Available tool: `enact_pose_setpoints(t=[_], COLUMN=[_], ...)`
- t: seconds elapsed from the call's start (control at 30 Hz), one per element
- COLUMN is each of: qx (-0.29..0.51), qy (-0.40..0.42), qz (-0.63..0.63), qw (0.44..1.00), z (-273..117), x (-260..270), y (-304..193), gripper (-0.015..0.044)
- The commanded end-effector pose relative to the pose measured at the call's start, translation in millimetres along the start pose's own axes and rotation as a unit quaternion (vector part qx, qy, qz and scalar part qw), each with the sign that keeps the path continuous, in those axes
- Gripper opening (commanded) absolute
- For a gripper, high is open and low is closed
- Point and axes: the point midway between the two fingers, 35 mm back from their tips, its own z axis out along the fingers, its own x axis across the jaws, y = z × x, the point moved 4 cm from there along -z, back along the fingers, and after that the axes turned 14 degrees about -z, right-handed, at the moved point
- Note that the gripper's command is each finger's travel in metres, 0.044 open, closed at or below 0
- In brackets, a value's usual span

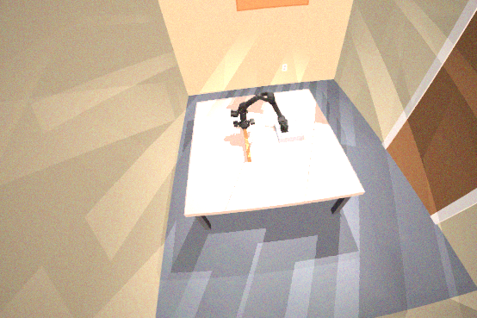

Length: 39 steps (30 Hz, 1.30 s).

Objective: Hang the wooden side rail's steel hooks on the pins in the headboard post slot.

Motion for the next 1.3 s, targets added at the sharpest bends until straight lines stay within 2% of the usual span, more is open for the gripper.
enact_pose_setpoints(t=[0.0,1.27], qx=[0.004,0.004], qy=[-0.002,-0.002], qz=[-0.001,-0.001], qw=[1.0,1.0], z=[-3.2,-3.1], x=[0.3,-1.2], y=[-2.0,-6.0], gripper=[0.0,0.0])
